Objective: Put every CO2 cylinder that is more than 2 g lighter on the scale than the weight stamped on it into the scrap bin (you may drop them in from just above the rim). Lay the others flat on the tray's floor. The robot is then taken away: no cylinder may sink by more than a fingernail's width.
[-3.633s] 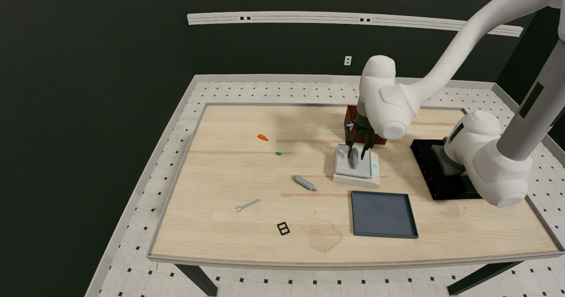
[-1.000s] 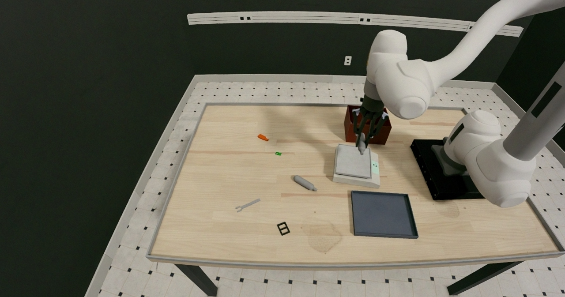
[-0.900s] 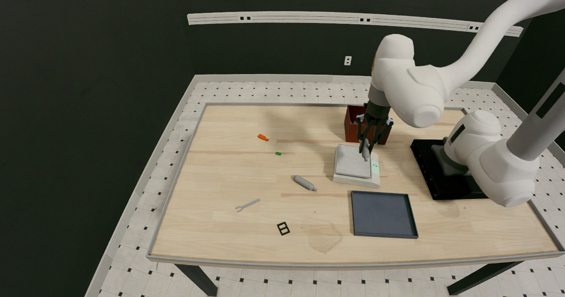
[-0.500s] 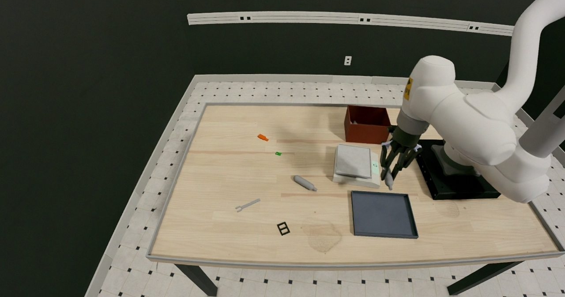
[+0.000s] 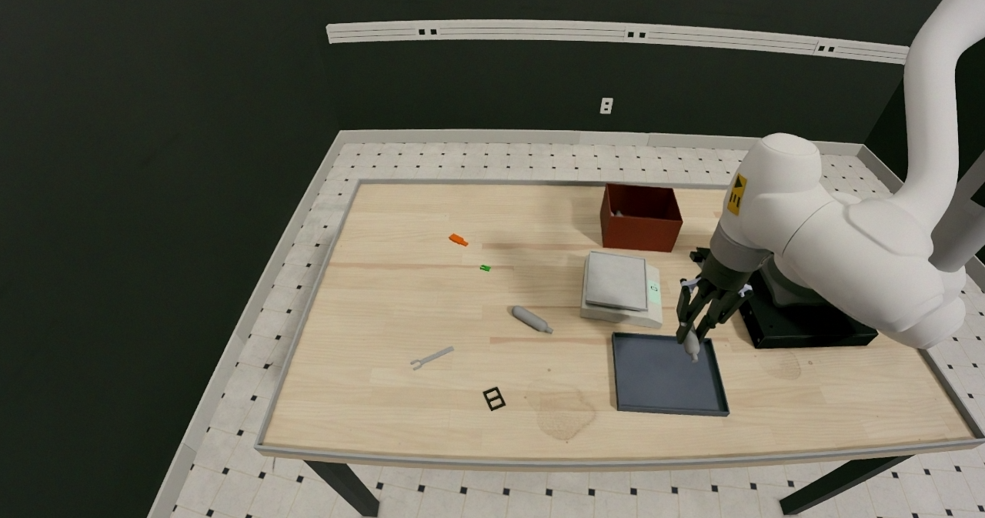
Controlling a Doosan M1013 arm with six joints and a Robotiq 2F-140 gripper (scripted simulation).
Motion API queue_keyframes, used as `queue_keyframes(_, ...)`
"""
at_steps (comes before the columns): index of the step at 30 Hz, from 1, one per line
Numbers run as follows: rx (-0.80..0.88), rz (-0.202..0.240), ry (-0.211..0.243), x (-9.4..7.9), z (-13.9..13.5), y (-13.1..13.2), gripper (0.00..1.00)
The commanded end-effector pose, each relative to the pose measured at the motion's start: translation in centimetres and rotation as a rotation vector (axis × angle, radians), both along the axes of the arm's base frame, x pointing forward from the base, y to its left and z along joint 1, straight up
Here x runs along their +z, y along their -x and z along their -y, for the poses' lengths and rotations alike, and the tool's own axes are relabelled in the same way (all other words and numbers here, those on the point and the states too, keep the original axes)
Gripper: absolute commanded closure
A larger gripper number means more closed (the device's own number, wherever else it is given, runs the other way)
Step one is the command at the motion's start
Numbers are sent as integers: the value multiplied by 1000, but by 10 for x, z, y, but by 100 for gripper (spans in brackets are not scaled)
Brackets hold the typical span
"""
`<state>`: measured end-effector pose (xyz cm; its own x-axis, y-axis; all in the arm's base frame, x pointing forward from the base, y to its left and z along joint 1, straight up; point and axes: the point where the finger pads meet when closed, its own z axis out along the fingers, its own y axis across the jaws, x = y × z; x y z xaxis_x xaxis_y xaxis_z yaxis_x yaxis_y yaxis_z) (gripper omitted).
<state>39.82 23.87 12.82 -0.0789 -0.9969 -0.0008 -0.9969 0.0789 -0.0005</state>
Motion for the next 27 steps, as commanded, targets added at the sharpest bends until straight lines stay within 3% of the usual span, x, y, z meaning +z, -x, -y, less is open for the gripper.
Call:
queue_keyframes(1,0,1,-1,-22,-1,-1,90)
queue_keyframes(9,0,1,-1,-77,-1,-1,90)
queue_keyframes(11,0,1,-1,-77,-1,-1,90)
queue_keyframes(20,0,1,-1,-123,-1,-1,90)
queue_keyframes(27,0,1,-1,-137,-1,-1,90)
